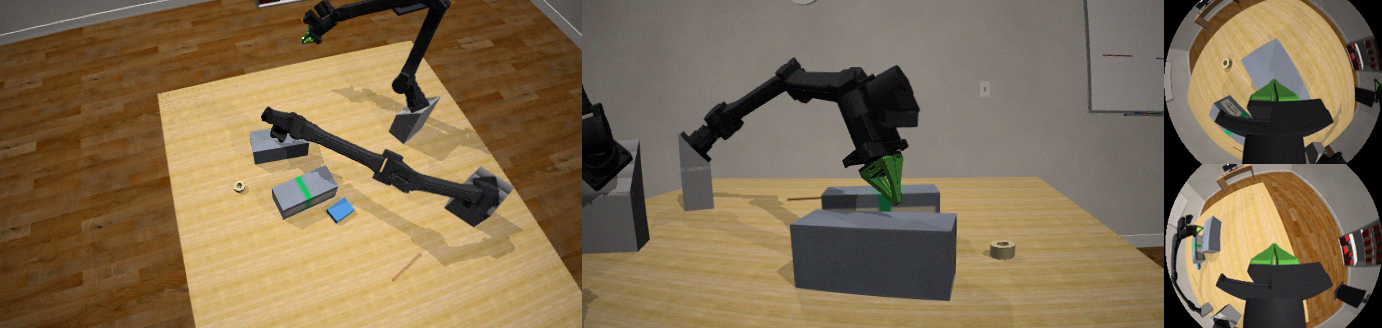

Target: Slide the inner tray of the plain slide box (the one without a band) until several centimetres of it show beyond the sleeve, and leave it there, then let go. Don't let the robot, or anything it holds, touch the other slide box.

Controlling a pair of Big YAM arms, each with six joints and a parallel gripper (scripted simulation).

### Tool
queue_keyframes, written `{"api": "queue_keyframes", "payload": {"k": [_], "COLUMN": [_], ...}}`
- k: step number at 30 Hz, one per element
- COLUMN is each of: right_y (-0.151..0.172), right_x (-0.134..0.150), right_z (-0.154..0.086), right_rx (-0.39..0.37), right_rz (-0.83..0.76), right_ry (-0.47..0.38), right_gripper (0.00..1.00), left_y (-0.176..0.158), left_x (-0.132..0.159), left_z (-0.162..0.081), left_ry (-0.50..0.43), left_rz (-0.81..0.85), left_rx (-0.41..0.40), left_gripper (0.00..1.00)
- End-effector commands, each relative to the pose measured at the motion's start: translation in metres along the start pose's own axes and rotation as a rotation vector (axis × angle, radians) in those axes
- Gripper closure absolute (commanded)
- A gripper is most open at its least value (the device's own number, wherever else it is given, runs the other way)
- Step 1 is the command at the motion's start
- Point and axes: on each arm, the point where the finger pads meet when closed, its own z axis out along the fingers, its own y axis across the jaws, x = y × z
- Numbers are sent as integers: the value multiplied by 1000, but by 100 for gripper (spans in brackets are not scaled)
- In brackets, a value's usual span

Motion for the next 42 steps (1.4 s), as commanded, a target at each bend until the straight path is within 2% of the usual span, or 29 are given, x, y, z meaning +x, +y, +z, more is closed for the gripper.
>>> {"api": "queue_keyframes", "payload": {"k": [1, 8, 16, 19, 26, 33, 36, 42], "right_y": [2, 25, 81, 83, 162, 239, 245, 317], "right_x": [0, 11, 32, 28, 63, 90, 89, 120], "right_z": [14, 50, 107, 111, 147, 160, 160, 149], "right_rx": [-7, -16, -29, -19, -57, -80, -72, -106], "right_rz": [-11, -27, -53, -57, -74, -91, -92, -107], "right_ry": [-9, -33, -82, -99, -118, -154, -168, -190], "right_gripper": [100, 100, 100, 100, 100, 100, 100, 100], "left_y": [-1, -1, -1, -1, -1, -1, -1, -1], "left_x": [-38, -38, -38, -38, -38, -38, -38, -38], "left_z": [-35, -35, -35, -35, -35, -35, -35, -35], "left_ry": [-65, -65, -65, -65, -65, -65, -65, -65], "left_rz": [-14, -14, -14, -14, -14, -14, -14, -14], "left_rx": [7, 7, 7, 7, 7, 7, 7, 7], "left_gripper": [100, 100, 100, 100, 100, 100, 100, 100]}}
